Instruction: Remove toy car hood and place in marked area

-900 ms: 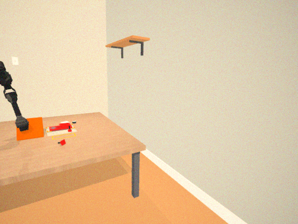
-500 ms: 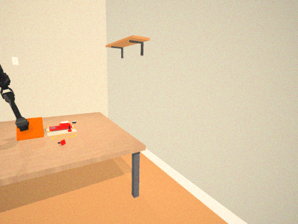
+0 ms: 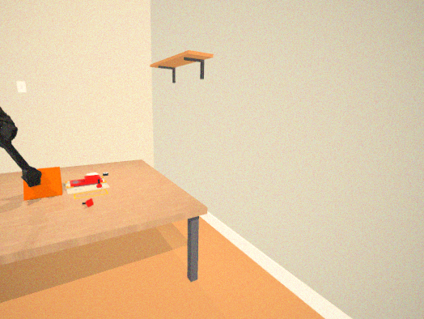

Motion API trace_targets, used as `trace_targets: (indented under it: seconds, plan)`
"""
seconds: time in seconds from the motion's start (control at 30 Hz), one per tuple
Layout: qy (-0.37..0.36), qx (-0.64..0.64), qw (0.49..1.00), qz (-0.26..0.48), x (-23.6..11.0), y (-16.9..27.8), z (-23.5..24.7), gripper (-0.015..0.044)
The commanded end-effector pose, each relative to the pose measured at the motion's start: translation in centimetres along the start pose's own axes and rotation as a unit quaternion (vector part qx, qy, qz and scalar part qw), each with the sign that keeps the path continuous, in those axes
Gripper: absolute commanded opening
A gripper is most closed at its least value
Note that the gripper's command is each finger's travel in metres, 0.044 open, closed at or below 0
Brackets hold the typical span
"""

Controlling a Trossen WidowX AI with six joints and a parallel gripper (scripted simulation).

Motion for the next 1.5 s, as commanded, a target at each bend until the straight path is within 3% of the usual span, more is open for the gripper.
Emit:
trace_targets:
  seconds: [0.0, 0.33, 0.5, 0.77, 1.1, 1.47]
  plan:
    - [-0.023, 0.041, 0.996, -0.082, 1.8, -4.4, 0.8, 0.044]
    - [-0.112, 0.136, 0.953, -0.245, 2.9, -15.4, 2.2, 0.044]
    - [-0.148, 0.152, 0.919, -0.332, 1.4, -20.7, 2.9, 0.044]
    - [-0.216, 0.181, 0.872, -0.4, -1.1, -26.4, 3.3, 0.044]
    - [-0.344, 0.198, 0.776, -0.489, -8.8, -34.8, 3.7, 0.044]
    - [-0.481, 0.157, 0.681, -0.529, -21.1, -40.6, 4.4, 0.044]
Point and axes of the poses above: the point midway between the two fingers, 35 mm back from their tips, its own x axis out along the fingers, its own z axis across the jaws, y = z × x, the point moved 9 cm from there along -x, back along the fingers, and after that the axes turned 15 degrees about -x, right-handed, at the moved point
